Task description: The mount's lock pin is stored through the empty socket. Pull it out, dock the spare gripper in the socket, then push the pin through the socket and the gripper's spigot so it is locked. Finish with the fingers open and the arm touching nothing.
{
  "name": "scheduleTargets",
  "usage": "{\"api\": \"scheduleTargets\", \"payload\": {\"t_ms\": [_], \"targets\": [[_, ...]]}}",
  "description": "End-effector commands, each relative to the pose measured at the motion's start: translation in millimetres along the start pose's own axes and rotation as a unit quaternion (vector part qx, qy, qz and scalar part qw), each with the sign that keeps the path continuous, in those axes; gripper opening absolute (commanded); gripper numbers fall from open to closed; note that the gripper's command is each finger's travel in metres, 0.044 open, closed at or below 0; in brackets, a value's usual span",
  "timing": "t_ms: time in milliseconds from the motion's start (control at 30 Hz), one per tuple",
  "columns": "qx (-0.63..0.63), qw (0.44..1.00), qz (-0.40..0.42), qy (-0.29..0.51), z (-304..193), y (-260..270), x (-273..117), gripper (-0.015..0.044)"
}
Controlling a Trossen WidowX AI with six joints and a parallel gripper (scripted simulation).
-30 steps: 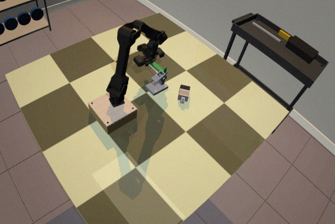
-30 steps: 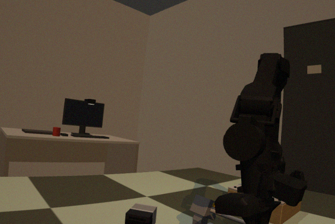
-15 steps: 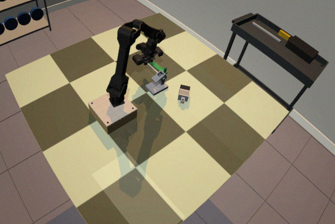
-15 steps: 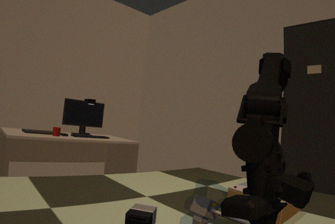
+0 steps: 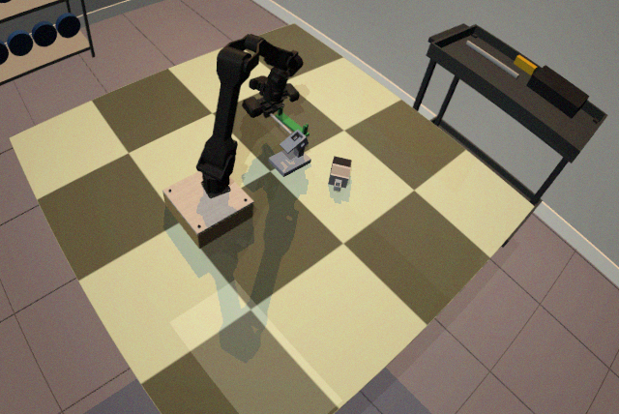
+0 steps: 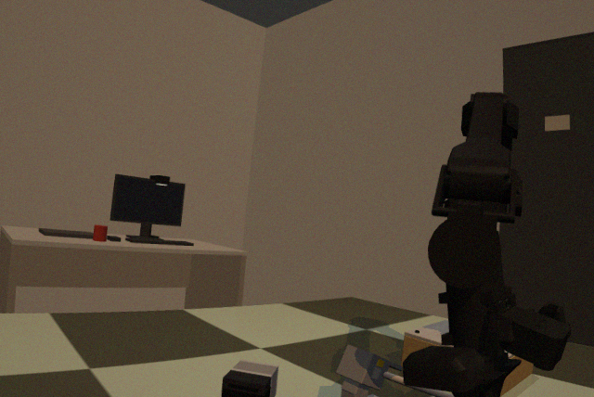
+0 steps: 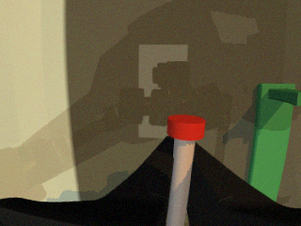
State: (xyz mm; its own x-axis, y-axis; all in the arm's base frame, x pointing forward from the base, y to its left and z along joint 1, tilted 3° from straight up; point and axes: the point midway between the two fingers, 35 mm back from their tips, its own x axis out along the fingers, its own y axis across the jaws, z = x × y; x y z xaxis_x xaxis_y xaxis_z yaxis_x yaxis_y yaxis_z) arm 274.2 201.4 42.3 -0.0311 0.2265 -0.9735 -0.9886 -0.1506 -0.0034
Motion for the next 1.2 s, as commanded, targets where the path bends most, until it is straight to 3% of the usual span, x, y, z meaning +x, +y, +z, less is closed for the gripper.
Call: {"api": "scheduleTargets", "payload": {"t_ms": [0, 633, 1167], "targets": [[0.002, 1.0, -0.001, 0.001, 3.9, -1.6, -1.5, 0.0], [0.002, 1.0, 0.004, 0.003, 18.7, -1.4, -3.2, 0.0], [0.005, 1.0, 0.02, 0.009, 19.5, 5.4, -27.1, 0.0]]}}
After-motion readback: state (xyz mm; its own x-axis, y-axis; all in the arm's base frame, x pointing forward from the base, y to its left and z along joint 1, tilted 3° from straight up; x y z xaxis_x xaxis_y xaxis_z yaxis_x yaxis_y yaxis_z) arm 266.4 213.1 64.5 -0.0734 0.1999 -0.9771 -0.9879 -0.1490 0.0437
